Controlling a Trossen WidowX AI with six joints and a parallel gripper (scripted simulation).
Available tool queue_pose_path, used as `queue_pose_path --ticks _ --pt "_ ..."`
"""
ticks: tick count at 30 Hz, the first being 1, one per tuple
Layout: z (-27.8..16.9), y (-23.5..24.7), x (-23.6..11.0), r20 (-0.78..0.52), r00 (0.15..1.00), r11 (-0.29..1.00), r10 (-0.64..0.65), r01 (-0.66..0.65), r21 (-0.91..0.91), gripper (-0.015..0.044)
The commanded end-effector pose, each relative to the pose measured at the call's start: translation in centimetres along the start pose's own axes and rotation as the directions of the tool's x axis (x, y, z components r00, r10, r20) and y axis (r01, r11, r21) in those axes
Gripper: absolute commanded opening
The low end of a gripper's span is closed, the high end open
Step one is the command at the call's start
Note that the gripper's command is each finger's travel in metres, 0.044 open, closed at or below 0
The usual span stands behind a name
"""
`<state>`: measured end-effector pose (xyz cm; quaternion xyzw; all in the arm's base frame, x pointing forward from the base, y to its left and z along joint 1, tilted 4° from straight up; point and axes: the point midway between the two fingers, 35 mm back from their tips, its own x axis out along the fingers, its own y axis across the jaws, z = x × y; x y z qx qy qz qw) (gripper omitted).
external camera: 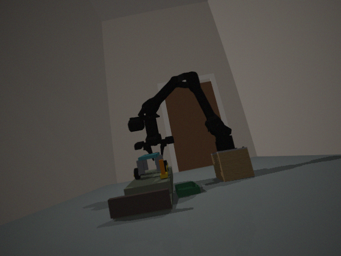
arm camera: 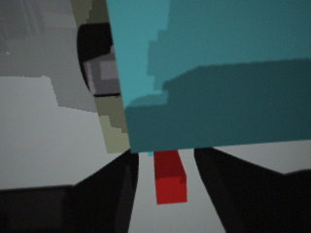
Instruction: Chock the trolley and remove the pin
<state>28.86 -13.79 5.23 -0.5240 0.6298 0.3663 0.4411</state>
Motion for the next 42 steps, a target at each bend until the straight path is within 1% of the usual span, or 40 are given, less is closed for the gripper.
queue_pose_path --ticks 1,3,12,13,42 --pt "0.0 0.0 0.0 0.0 1.0 1.0 -0.001 0.001 0.0 0.0138" --pt "0.0 0.0 0.0 0.0 1.0 1.0 -0.001 0.001 0.0 0.0085" --pt "0.0 0.0 0.0 0.0 1.0 1.0 -0.001 0.001 0.0 0.0025" --pt "0.0 0.0 0.0 0.0 1.0 1.0 0.0 0.0 0.0 0.0" --pt "-0.1 0.2 -2.2 -0.003 1.0 1.0 0.008 -0.009 -0.009 0.0"
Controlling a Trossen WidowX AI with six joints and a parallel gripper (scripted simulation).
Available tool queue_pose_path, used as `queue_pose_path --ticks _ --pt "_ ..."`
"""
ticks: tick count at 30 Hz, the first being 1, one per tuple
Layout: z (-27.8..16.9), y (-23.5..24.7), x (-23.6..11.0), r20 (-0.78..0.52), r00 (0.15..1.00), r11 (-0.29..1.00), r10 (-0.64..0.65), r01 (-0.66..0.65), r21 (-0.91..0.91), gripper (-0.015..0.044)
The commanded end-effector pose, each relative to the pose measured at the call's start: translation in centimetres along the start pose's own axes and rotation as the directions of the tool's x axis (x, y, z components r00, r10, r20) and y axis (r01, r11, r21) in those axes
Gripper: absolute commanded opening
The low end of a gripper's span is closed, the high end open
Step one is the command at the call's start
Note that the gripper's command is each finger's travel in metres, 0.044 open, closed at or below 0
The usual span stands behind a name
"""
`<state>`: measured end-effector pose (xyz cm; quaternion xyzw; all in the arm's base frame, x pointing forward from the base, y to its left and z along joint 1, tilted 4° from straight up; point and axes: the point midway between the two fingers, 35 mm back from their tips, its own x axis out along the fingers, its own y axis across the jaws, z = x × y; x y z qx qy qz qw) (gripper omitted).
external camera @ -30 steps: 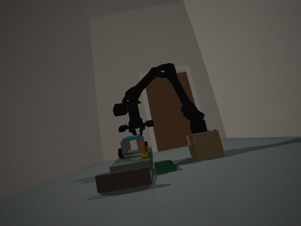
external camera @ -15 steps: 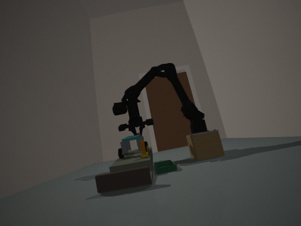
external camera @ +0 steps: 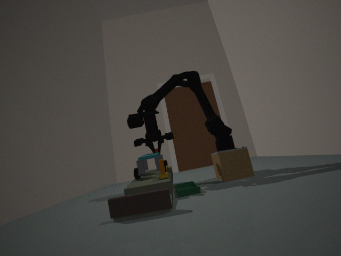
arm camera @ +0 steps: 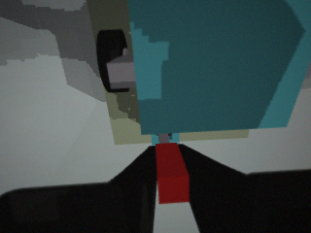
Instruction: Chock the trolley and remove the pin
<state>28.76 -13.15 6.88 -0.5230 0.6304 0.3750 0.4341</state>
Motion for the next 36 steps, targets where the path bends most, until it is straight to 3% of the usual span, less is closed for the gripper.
queue_pose_path --ticks 1,36 --pt "-0.2 0.0 -0.5 -0.004 1.0 1.0 -0.006 0.006 0.008 0.0" --pt "-1.5 -0.2 -2.4 -0.004 1.0 1.0 -0.006 0.006 0.008 0.0"
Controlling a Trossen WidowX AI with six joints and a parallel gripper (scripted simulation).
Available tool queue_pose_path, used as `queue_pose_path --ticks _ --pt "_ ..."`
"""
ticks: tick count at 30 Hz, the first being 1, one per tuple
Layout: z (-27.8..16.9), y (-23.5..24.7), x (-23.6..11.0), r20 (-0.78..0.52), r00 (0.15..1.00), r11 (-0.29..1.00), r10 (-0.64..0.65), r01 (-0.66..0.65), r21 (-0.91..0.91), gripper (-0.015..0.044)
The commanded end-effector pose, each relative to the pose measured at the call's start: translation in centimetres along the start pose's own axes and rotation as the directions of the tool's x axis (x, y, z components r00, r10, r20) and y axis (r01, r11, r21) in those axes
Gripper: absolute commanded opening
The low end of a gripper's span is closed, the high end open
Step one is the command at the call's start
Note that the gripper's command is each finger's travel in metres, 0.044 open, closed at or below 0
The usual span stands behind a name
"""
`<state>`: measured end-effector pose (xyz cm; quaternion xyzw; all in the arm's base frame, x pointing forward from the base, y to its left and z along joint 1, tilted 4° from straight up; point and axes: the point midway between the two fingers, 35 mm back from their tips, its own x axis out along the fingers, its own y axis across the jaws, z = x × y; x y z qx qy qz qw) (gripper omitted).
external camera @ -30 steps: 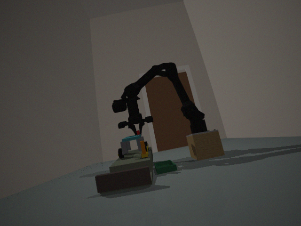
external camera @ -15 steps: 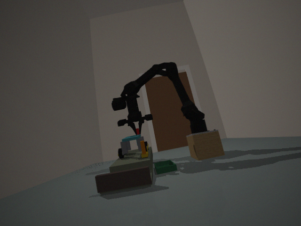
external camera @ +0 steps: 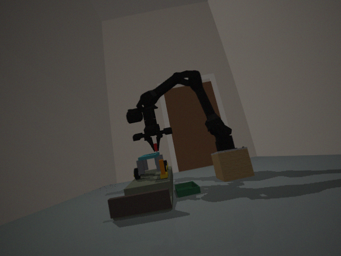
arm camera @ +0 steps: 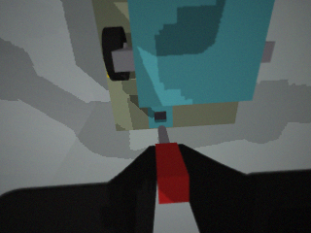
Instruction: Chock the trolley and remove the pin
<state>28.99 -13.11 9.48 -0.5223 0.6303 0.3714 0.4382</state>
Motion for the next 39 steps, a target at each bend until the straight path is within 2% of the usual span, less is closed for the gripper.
queue_pose_path --ticks 1,16,39 --pt "-0.9 0.0 0.1 -0.006 1.0 1.0 -0.001 0.001 -0.001 0.0" --pt "-2.9 0.2 0.2 -0.008 1.0 1.0 -0.001 0.001 -0.001 0.0" --pt "-2.9 8.0 0.6 -0.008 1.0 1.0 0.005 -0.005 -0.003 0.0"
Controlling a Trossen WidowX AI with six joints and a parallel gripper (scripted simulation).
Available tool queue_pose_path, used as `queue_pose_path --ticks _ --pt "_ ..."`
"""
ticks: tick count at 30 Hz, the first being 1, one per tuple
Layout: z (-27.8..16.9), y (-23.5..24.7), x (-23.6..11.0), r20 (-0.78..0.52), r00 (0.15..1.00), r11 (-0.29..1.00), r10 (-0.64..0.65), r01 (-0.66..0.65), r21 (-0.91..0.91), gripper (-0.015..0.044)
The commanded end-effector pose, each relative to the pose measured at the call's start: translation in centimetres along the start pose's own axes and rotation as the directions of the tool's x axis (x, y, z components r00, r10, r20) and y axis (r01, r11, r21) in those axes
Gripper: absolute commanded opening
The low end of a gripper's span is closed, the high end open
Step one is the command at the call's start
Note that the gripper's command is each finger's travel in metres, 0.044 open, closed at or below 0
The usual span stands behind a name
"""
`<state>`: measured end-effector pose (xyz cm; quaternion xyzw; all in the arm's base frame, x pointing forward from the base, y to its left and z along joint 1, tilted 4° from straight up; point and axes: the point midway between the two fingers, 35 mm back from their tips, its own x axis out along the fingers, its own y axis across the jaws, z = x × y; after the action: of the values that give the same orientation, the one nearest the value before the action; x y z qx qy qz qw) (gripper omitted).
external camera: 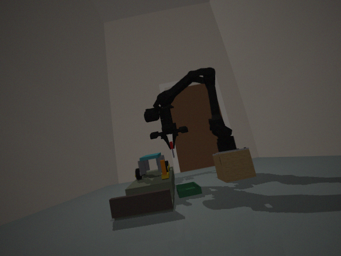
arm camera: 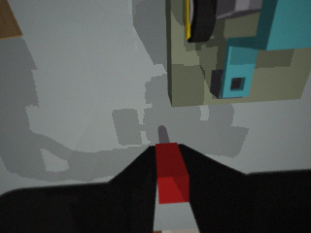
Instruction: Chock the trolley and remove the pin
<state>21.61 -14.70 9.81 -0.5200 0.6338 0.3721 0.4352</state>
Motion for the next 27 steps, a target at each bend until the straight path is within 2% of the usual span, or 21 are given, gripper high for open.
queue_pose_path --ticks 1,8,27 --pt "-0.2 1.3 -0.1 -0.004 1.0 1.0 -0.004 0.004 -0.004 0.0" --pt "0.3 1.5 -0.2 -0.003 1.0 1.0 -0.004 0.004 -0.004 0.0" --pt "7.3 1.2 -1.2 0.003 1.0 1.0 -0.004 0.004 -0.004 0.0"
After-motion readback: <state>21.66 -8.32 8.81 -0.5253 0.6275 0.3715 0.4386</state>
